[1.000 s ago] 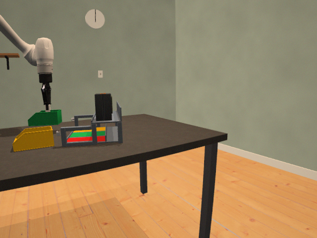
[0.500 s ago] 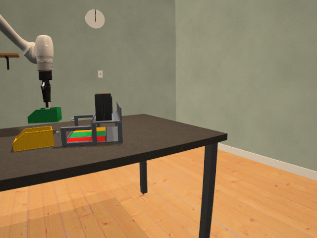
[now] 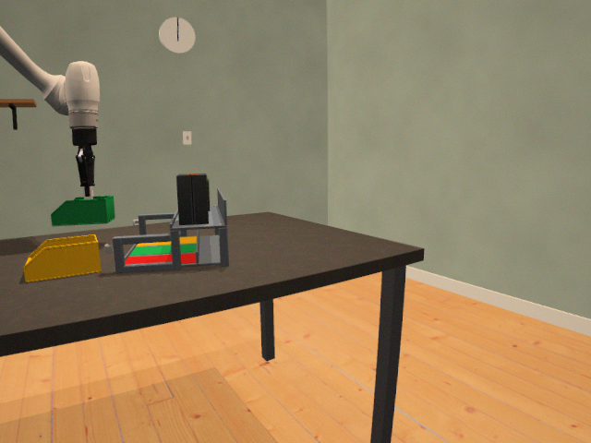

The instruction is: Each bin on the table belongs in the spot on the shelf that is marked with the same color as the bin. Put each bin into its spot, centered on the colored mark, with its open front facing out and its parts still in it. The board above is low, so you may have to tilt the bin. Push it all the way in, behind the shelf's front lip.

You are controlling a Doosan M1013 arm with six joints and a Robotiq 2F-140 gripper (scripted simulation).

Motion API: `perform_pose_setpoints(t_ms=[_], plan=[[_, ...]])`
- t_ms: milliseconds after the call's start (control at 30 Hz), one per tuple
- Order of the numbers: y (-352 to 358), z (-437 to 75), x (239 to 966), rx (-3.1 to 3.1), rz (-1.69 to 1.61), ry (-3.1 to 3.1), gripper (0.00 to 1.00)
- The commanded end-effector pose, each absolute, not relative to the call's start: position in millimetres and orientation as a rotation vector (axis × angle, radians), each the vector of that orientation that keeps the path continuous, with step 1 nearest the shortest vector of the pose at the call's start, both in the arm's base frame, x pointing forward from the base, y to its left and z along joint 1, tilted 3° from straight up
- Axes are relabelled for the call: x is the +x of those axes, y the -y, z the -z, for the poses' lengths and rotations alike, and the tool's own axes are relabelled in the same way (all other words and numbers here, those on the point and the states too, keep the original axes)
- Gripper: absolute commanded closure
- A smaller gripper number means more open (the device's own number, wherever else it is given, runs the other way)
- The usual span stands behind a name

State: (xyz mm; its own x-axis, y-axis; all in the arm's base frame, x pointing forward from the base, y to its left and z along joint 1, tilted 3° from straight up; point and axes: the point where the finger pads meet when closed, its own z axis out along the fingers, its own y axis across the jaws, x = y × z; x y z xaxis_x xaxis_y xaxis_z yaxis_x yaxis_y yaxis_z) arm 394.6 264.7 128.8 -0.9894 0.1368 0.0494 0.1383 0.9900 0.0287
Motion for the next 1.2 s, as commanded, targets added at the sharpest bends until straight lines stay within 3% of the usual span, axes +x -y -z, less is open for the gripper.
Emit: perform_pose_setpoints(t_ms=[0,1167], plan=[[-264.7,-130.0,394.7,-0.213,0.050,3.086,0.90],[-264.5,-136.5,395.0,-0.213,0.050,3.086,0.90]])
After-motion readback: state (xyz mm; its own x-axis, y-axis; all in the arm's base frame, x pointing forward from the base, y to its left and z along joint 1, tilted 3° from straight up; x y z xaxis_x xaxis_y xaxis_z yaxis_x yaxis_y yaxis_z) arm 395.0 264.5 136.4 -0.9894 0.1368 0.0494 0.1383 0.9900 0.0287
